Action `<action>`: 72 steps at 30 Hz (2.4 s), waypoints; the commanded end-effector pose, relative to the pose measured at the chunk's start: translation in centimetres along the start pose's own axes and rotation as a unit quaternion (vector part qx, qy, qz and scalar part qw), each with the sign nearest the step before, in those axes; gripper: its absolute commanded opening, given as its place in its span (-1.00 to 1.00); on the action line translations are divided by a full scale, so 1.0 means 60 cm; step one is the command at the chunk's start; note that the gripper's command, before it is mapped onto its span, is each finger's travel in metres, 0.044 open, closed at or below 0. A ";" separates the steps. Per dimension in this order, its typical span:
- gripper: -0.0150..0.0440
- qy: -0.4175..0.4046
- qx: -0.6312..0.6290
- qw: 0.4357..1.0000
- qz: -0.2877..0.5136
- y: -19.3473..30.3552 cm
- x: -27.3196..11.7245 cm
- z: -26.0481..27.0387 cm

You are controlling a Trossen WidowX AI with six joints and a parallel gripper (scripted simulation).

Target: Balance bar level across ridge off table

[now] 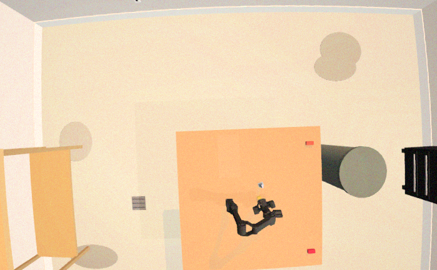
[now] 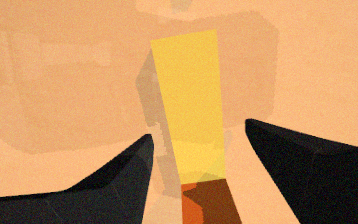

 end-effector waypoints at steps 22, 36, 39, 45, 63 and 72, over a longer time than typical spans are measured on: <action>-0.16 -0.002 0.000 1.000 -0.001 -0.001 0.003 0.002; -0.49 -0.002 0.000 1.000 -0.001 0.002 -0.041 -0.005; -0.49 -0.002 -0.001 1.000 -0.001 0.002 -0.053 -0.006; -0.49 -0.002 -0.001 1.000 -0.002 0.003 -0.079 -0.006; -0.49 -0.002 -0.002 1.000 -0.003 0.000 -0.157 0.000; -0.49 -0.002 0.066 0.998 -0.003 -0.021 -0.165 -0.014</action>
Point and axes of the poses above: the point midway between the two fingers, 35 mm back from their tips, its own x axis out along the fingers, its own z axis across the jaws, y = z × x, the point moved 2 cm from there along -x, back along the fingers, and after that the axes turned 2 degrees about -x, right-handed, at the moved point
